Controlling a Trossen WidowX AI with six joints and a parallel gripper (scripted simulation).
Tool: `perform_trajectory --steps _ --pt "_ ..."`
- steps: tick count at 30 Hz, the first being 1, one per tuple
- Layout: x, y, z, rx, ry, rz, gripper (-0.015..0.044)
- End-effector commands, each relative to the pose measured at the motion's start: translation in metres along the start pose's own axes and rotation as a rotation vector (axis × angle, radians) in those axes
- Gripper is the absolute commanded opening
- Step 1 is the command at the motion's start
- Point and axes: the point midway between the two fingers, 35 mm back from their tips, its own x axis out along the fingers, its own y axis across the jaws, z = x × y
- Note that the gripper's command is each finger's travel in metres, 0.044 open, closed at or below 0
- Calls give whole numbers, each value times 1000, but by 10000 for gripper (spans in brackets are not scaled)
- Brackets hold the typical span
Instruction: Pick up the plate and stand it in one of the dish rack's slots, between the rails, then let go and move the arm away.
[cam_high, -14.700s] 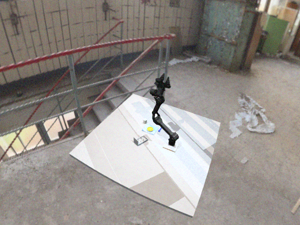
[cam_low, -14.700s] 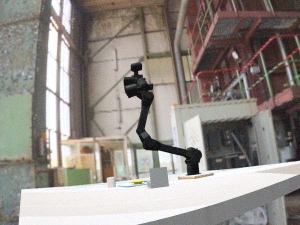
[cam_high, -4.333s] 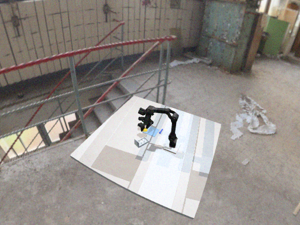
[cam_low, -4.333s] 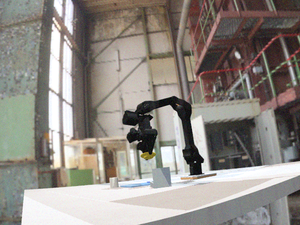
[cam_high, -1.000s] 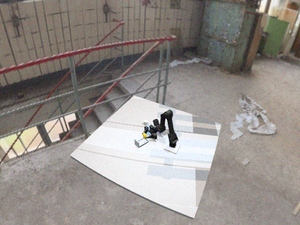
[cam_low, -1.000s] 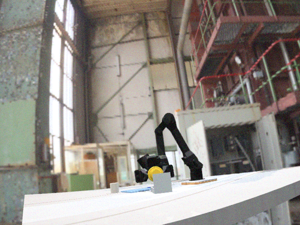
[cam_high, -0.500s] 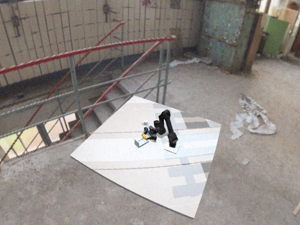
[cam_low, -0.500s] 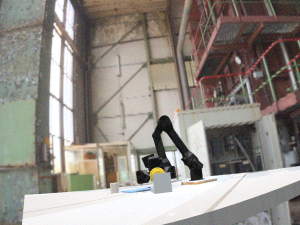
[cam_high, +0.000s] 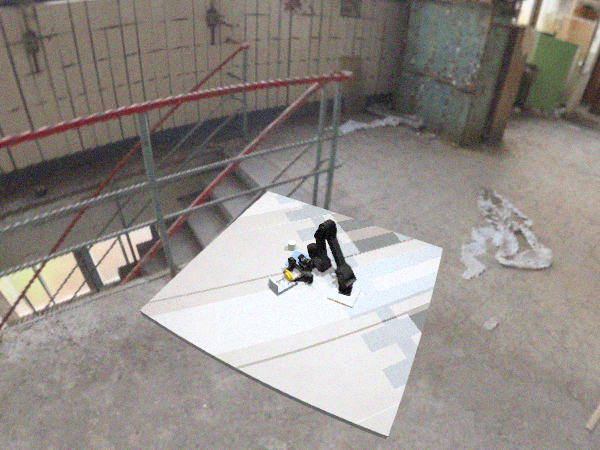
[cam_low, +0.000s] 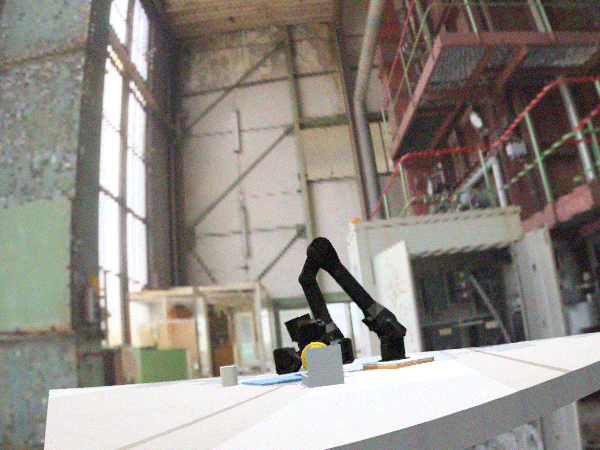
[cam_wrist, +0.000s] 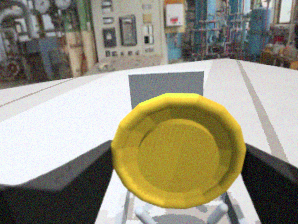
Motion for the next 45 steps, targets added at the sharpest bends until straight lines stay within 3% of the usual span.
perform_trajectory --steps 1,3,18,26,36,45 --pt "0 0 0 3 0 0 0" --pt "0 0 0 3 0 0 0" --pt "0 0 0 0 0 0 394" --pt "0 0 2 -1 -1 1 400" --pt "-4 -3 108 -48 -40 43 400" --pt "-3 -22 121 -15 -47 -7 400"
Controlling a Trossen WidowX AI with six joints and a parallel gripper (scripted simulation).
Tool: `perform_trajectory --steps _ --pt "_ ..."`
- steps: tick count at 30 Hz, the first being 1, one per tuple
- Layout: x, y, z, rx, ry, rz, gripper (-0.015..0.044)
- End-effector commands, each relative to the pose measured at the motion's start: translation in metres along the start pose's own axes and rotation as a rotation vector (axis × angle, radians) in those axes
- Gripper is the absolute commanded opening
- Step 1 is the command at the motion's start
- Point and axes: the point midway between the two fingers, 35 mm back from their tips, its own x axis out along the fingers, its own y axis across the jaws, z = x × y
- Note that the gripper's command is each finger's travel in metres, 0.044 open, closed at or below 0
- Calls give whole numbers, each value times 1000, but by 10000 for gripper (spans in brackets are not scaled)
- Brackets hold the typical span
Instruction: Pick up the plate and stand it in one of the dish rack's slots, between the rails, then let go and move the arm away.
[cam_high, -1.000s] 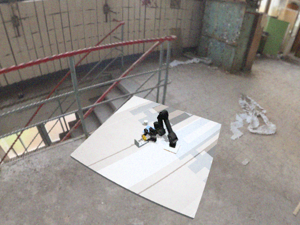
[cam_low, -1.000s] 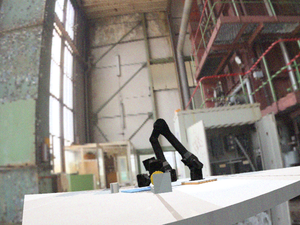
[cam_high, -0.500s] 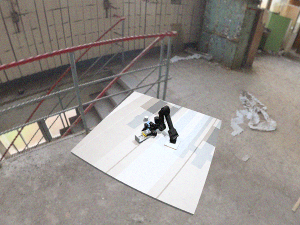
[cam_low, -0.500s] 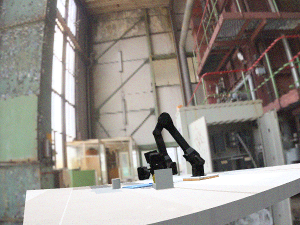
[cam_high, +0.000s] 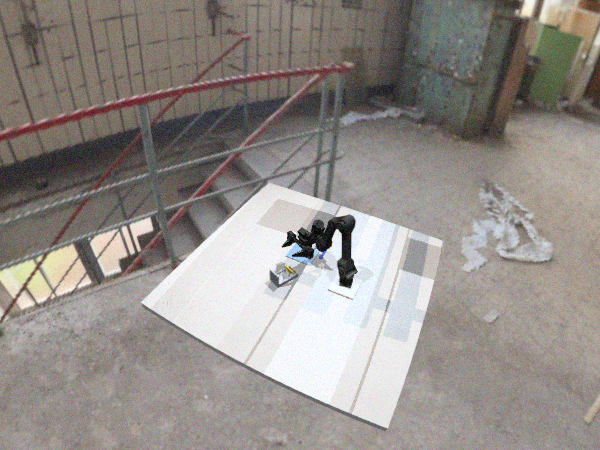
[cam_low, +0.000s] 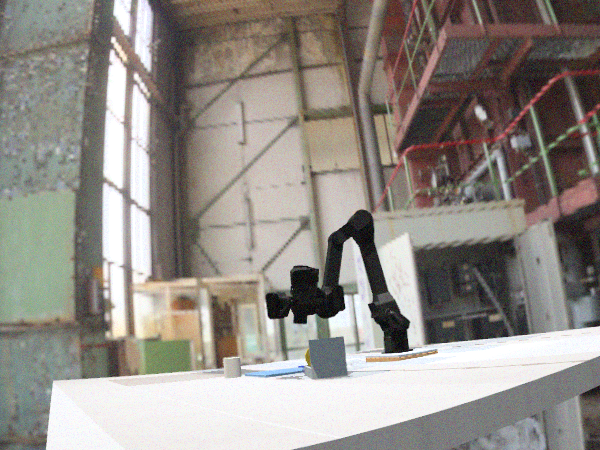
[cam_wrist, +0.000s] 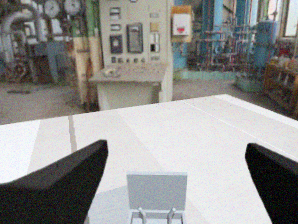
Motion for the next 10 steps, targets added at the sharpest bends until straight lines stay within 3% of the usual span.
perform_trajectory --steps 1,10 --pt "0 -19 8 35 -5 -60 400" --pt "-2 -74 21 152 26 -260 400"
